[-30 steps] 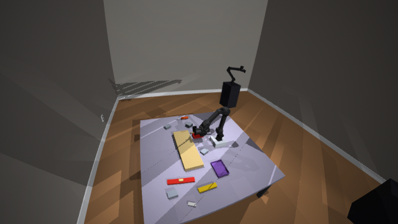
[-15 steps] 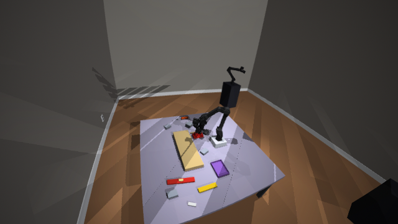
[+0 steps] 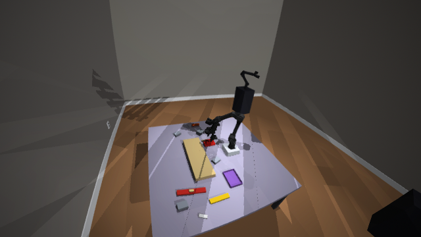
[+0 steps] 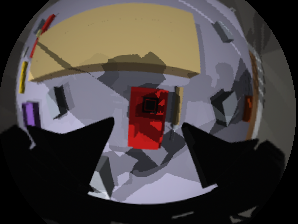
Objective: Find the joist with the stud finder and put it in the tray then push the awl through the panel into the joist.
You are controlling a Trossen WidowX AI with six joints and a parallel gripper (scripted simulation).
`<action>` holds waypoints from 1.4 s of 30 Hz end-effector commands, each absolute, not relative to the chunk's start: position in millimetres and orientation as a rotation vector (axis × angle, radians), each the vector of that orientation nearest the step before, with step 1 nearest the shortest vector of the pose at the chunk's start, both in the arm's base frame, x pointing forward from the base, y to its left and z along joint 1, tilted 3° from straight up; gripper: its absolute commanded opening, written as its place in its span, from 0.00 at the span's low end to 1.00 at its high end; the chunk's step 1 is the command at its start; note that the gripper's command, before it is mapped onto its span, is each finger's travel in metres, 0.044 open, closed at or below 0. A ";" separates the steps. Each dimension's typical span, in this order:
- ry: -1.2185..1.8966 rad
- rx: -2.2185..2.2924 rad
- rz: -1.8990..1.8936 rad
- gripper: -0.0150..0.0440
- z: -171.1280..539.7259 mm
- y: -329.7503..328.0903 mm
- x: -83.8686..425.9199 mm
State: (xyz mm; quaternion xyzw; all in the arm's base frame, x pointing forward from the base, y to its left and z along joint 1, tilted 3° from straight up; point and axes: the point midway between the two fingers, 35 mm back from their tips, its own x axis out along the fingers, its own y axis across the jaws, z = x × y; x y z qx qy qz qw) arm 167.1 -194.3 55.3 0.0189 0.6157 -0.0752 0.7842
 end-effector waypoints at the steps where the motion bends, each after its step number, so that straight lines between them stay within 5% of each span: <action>1: 1.319 0.047 -0.168 1.00 55.5 -195.0 168.0; 33: 1.320 0.047 -0.167 1.00 6.2 -197.4 166.1; 37: 1.320 0.047 -0.167 0.82 6.2 -197.4 166.1; 42: 1.320 0.047 -0.167 0.77 6.2 -197.4 166.1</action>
